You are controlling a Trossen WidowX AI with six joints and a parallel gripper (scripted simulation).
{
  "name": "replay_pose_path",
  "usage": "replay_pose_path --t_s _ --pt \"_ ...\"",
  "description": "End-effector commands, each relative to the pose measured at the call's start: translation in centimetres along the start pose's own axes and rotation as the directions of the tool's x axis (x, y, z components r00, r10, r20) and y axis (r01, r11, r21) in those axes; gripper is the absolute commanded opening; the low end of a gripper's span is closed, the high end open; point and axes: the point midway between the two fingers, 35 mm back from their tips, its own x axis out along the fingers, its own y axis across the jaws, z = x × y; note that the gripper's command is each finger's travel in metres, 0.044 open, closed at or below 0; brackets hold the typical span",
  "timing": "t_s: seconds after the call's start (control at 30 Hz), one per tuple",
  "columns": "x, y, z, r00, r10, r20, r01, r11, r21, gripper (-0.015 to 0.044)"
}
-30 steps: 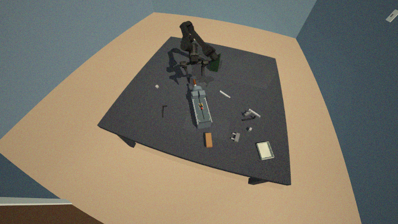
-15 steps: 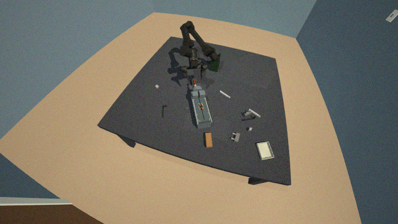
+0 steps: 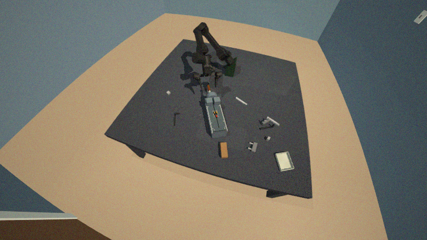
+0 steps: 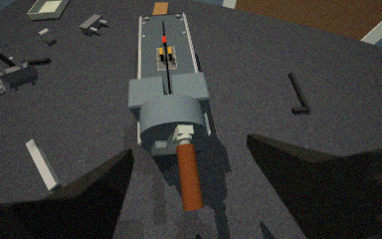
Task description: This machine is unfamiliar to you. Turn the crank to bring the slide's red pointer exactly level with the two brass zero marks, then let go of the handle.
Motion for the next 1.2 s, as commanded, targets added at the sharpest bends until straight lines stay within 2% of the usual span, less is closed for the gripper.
replay_pose_path --t_s 0.0,0.73,1.17 --pt "0.7 0.3 -0.6 1.0 0.011 -0.006 -0.011 1.0 -0.006 0.044" --pt "2.8 0.4 -3.1 1.0 0.008 -0.006 -0.008 1.0 -0.008 0.044" --pt "2.8 0.4 -3.1 1.0 0.008 -0.006 -0.008 1.0 -0.008 0.0099"
